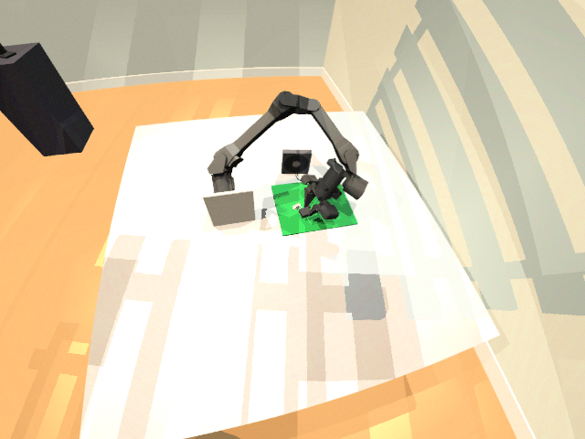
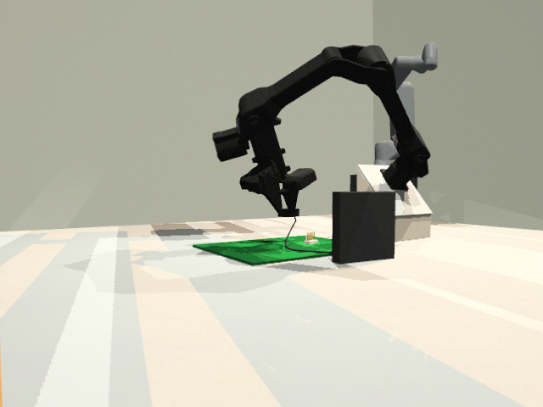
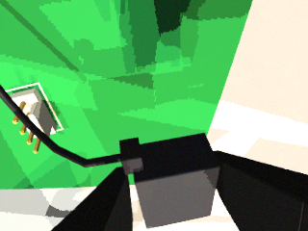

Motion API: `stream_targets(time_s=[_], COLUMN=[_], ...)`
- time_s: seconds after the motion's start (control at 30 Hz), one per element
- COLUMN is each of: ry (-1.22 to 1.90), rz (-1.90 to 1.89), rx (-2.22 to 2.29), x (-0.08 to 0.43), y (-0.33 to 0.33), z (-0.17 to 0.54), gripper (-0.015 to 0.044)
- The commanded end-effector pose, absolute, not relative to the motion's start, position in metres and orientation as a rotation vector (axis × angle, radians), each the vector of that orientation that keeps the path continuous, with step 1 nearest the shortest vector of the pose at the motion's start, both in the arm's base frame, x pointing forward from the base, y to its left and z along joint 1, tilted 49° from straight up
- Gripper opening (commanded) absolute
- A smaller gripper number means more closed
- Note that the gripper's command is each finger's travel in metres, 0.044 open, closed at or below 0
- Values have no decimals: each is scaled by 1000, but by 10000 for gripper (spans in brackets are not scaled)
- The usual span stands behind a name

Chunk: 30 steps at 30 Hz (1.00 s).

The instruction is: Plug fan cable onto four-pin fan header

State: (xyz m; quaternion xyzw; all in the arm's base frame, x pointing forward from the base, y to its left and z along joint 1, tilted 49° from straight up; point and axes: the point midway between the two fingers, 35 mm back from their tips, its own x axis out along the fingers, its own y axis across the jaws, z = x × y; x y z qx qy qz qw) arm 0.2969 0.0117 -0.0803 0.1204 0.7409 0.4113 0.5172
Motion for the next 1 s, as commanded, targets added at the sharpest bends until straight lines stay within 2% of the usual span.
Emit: stream_targets(time_s=[0.0,0.27,0.97], ry=[1780,1782,1744], rz=[990,972,436], rx=[281,298,813], x=[297,298,347], y=[2,-10,9], z=[-72,-60,-42], gripper=[0,0,0])
